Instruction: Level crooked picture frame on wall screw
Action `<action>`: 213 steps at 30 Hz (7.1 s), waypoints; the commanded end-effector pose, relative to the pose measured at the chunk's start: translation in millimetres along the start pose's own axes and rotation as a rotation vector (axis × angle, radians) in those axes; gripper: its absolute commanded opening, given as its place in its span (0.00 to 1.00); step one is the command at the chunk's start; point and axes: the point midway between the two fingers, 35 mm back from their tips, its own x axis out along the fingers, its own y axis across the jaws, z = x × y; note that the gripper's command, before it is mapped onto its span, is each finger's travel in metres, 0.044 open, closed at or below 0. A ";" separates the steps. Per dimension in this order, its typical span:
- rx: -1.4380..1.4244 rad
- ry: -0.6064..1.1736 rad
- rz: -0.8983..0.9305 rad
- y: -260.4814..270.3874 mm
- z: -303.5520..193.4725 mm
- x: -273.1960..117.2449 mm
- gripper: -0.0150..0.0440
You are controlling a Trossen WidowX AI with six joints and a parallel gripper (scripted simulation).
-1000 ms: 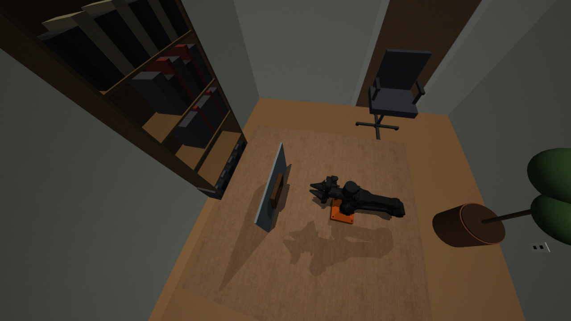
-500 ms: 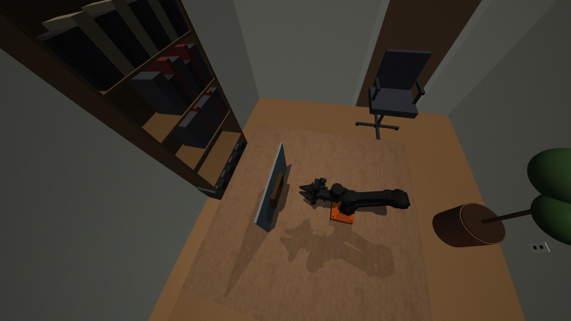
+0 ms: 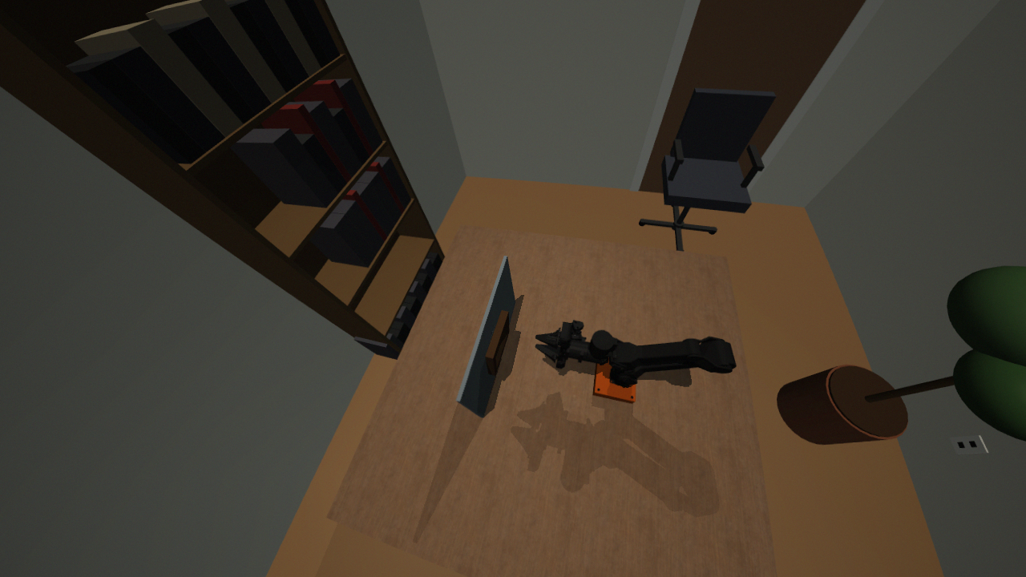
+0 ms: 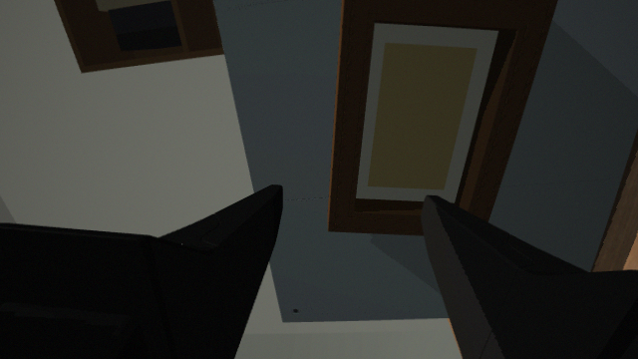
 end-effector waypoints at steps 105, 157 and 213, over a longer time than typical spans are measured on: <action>0.003 0.003 0.007 0.5 -0.2 120.2 0.33; 0.002 0.003 0.007 12.5 0.3 120.1 0.25; 0.003 0.003 0.007 11.6 -7.2 120.0 0.25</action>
